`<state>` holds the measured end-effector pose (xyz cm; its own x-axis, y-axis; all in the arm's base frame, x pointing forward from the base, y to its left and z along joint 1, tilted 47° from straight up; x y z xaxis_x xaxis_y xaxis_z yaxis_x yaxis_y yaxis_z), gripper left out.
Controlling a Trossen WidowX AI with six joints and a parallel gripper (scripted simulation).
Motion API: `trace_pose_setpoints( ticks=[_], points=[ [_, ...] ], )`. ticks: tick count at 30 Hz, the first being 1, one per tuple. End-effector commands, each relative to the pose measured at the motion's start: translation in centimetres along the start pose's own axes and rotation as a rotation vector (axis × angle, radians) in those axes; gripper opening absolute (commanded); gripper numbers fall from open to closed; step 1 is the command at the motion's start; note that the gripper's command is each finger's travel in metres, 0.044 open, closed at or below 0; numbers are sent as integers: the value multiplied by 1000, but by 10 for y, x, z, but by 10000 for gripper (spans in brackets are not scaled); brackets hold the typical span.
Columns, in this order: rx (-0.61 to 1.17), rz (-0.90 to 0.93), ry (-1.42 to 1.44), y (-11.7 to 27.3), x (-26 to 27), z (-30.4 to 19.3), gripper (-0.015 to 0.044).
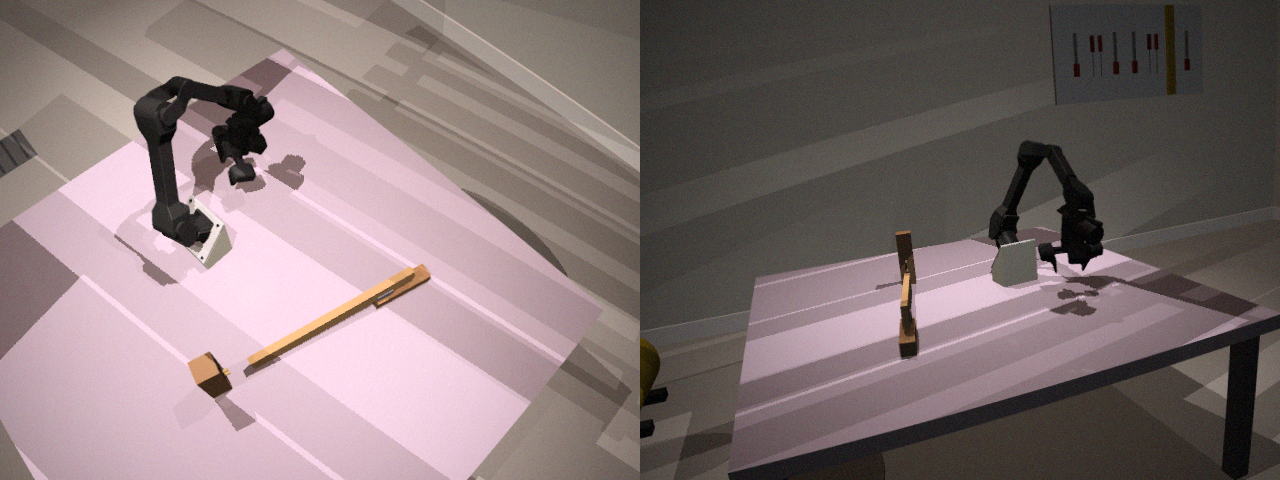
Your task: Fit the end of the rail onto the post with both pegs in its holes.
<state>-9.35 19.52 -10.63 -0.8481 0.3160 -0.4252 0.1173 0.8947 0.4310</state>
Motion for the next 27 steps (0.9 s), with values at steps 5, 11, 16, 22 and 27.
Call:
trace_pose_setpoints(
  ticks=[5, 11, 16, 22, 27],
  points=[
    [-50, 90, 49, 29, -19, 17, 440],
    [-155, 210, 101, 73, -65, 46, 440],
    [-244, 282, 104, 103, -120, 65, 440],
    [-333, 301, 110, 120, -179, 80, 440],
    [-417, 269, 119, 125, -251, 90, 440]
  ],
)
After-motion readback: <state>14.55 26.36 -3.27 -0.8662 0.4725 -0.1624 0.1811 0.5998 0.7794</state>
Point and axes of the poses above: the point midway between the two fingers, 35 mm back from their tips, its own y axis back along the fingers, its own x axis across the jaws, z = x × y, the point moved 9 cm from there along y, back along the fingers, and after that the axes turned 11 degrees about -y, right-handed, at the moved point
